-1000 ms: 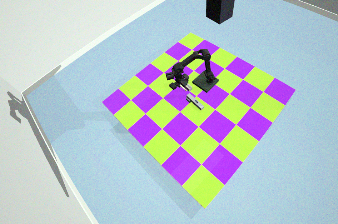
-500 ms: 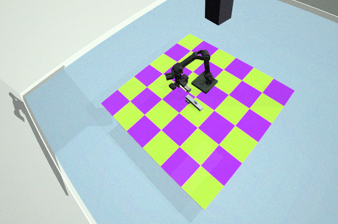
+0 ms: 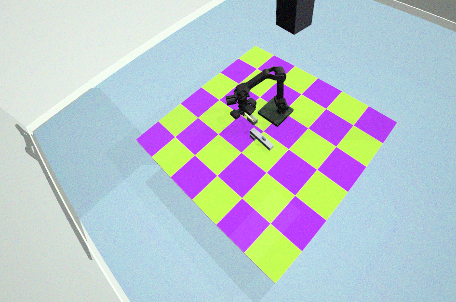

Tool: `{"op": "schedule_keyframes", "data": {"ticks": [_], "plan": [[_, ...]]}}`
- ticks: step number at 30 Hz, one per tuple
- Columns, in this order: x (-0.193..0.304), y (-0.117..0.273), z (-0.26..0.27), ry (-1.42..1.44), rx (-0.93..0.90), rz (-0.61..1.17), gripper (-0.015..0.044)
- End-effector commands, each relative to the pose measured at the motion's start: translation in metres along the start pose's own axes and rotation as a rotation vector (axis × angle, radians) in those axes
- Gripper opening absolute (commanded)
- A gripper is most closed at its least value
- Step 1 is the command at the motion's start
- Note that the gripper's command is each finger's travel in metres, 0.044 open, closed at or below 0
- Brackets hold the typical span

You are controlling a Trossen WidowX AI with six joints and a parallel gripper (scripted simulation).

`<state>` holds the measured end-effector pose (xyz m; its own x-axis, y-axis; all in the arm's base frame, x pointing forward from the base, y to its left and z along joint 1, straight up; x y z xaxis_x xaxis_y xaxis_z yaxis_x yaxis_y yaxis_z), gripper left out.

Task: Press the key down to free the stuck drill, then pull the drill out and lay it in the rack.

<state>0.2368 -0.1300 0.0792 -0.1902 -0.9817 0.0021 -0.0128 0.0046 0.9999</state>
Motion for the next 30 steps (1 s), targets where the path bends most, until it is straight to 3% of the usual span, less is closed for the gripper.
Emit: {"op": "schedule_keyframes", "data": {"ticks": [1, 17, 30], "plan": [[0.003, 0.001, 0.006, 0.003, 0.005, 0.005, 0.0], [0.017, 0.002, 0.031, 0.003, 0.003, 0.006, 0.0], [0.017, -0.023, 0.031, 0.003, 0.003, 0.006, 0.0]]}}
Point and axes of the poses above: the point midway between the two fingers, 35 mm back from their tips, its own y axis back along the fingers, its own z axis across the jaws, x = y × z, the point moved 1 cm from there along y, back along the fingers, and after that the axes turned 13 degrees about -y, right-handed, at the moved point
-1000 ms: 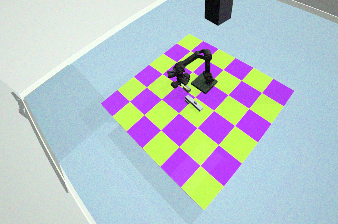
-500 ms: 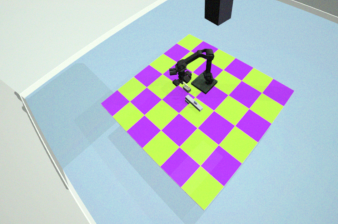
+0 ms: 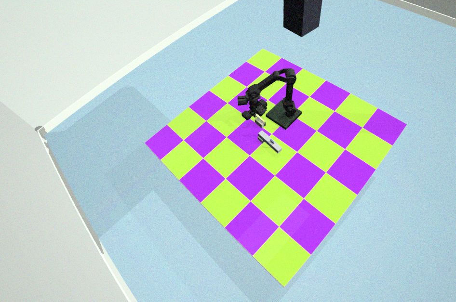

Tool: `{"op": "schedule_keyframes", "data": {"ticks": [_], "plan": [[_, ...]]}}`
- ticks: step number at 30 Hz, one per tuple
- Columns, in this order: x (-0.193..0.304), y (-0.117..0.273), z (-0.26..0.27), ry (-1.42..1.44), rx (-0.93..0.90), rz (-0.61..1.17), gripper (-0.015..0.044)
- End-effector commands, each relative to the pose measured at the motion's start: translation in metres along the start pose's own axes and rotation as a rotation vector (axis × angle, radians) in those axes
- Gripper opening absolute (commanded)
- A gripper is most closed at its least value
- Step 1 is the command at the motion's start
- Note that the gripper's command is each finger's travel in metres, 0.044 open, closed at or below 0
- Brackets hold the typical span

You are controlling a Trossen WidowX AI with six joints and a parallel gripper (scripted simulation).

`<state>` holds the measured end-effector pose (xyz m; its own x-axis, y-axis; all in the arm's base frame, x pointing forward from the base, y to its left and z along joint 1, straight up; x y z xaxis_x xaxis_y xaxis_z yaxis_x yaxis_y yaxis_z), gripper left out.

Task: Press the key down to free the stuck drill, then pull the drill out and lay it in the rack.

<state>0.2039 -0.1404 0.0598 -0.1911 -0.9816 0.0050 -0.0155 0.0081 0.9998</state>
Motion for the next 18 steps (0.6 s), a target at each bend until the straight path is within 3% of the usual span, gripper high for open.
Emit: {"op": "schedule_keyframes", "data": {"ticks": [1, 18], "plan": [[0.0, -0.004, 0.001, 0.004, -0.001, 0.003, 0.0], [0.0, -0.023, 0.0, 0.004, -0.001, 0.003, 0.0]]}}
Point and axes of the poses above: the point midway between the two fingers, 35 mm back from their tips, its own y axis back along the fingers, its own z axis across the jaws, x = y × z, the point moved 1 cm from there along y, back along the fingers, and after that the axes turned 13 degrees about -y, right-handed, at the moved point
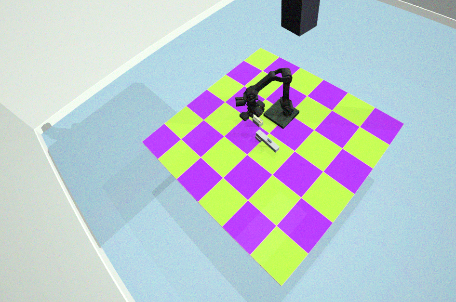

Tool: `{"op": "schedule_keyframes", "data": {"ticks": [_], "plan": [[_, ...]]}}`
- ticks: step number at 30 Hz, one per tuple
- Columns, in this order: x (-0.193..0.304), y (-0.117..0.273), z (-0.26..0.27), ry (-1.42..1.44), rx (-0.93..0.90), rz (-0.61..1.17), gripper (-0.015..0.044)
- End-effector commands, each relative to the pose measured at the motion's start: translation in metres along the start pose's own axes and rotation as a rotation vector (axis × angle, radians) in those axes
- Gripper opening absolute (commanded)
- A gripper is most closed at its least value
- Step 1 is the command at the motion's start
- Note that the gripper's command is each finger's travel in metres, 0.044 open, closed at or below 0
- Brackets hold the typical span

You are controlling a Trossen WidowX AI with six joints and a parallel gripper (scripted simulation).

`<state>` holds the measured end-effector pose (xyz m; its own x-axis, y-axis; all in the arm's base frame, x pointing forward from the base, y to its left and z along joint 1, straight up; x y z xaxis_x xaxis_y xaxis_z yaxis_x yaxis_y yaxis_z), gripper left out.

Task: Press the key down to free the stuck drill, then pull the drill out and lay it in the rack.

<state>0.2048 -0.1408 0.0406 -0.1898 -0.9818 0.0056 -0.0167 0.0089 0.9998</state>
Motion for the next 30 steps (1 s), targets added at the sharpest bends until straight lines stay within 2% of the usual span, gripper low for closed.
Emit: {"op": "schedule_keyframes", "data": {"ticks": [1, 13, 30], "plan": [[0.0, -0.005, 0.001, 0.003, -0.002, 0.002, 0.0], [0.0, -0.018, 0.002, 0.003, -0.002, 0.002, 0.0], [0.0, -0.01, 0.002, 0.001, -0.001, 0.001, 0.044]]}}
Point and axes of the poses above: the point midway between the two fingers, 35 mm back from their tips, its own y axis back along the fingers, its own z axis across the jaws, x = y × z, the point moved 1 cm from there along y, back along the fingers, and after that the axes turned 13 degrees about -y, right-handed, at the moved point
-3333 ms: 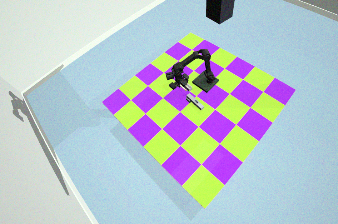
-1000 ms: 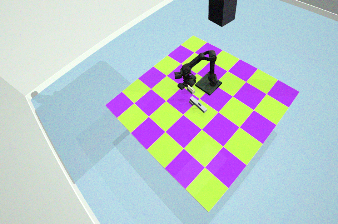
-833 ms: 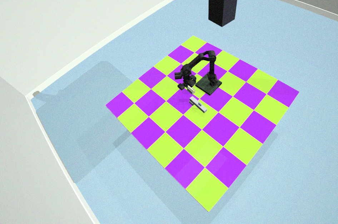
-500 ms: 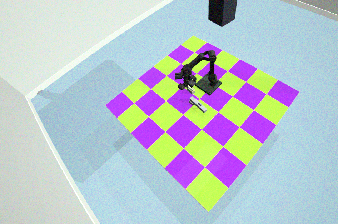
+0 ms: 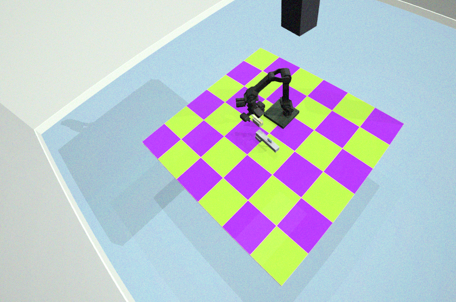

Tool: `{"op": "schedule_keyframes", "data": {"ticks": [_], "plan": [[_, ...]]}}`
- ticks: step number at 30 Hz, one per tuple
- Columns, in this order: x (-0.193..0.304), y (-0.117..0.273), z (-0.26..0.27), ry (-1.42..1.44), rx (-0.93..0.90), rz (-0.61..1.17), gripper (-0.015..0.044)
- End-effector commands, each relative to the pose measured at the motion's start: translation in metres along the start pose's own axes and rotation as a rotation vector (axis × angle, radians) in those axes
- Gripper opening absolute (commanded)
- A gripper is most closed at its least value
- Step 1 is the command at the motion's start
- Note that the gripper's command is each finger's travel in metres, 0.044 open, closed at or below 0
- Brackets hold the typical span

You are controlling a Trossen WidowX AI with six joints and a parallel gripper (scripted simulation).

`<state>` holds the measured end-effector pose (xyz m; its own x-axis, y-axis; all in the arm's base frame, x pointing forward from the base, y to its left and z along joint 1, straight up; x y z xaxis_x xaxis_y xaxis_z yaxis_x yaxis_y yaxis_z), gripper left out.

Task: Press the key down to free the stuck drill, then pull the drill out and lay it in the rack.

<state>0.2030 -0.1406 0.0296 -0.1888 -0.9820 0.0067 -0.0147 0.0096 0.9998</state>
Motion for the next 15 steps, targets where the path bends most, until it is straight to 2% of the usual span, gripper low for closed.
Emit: {"op": "schedule_keyframes", "data": {"ticks": [1, 15], "plan": [[0.0, 0.003, 0.0, 0.0, 0.001, 0.0, 0.044], [-0.001, 0.066, 0.001, 0.002, 0.0, 0.001, 0.044]]}}
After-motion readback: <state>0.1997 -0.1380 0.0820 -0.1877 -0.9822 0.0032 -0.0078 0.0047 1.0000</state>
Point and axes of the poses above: the point midway between the two fingers, 35 mm back from their tips, its own y axis back along the fingers, its own z axis across the jaws, x = y × z, the point moved 1 cm from there along y, back along the fingers, and after that the axes turned 13 degrees about -y, right-handed, at the moved point
